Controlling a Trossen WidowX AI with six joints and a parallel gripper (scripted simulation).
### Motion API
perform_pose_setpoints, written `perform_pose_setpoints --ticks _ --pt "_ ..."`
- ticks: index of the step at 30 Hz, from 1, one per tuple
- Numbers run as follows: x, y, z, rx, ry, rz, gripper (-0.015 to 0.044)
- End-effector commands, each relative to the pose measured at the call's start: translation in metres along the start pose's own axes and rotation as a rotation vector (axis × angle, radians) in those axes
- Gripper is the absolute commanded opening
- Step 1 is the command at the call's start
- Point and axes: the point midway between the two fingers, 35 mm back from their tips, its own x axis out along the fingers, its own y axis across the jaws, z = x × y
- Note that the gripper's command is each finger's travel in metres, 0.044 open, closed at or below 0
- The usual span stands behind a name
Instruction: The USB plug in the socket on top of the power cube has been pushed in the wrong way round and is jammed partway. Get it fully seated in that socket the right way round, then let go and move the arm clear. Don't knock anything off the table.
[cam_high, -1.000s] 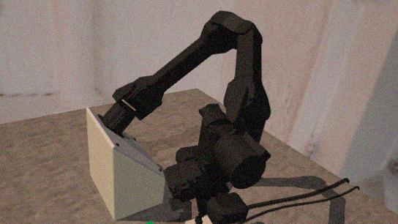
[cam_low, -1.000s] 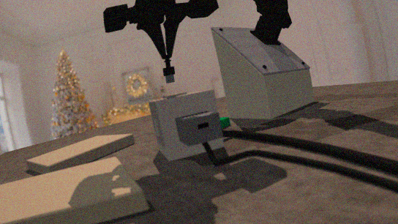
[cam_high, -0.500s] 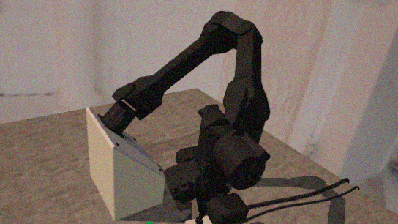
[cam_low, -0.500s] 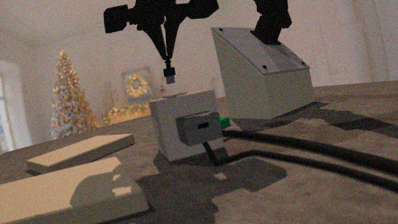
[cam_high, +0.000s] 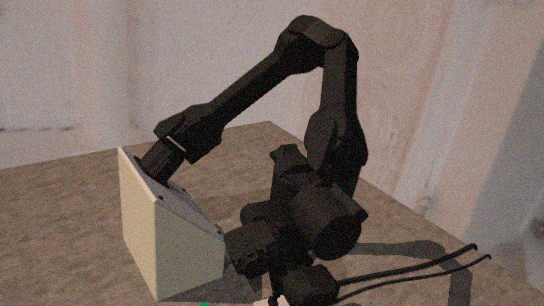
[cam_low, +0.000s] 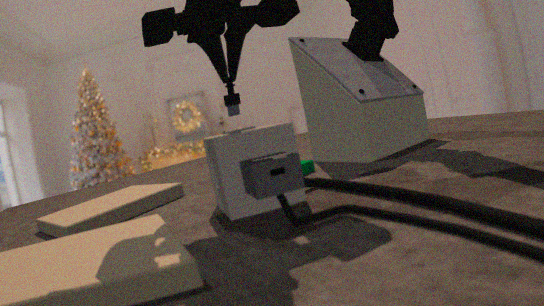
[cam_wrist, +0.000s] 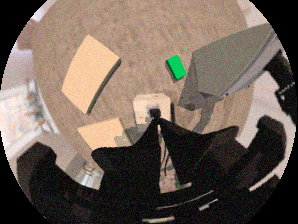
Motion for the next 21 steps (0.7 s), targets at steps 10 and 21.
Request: perform_pose_setpoints --ticks 10,21 --pt "0.0018 0.0002 -0.0008 0.004 0.013 0.001 0.0" --pt "0.0031 0.0002 -0.0014 0.004 0.022 0.001 0.0"
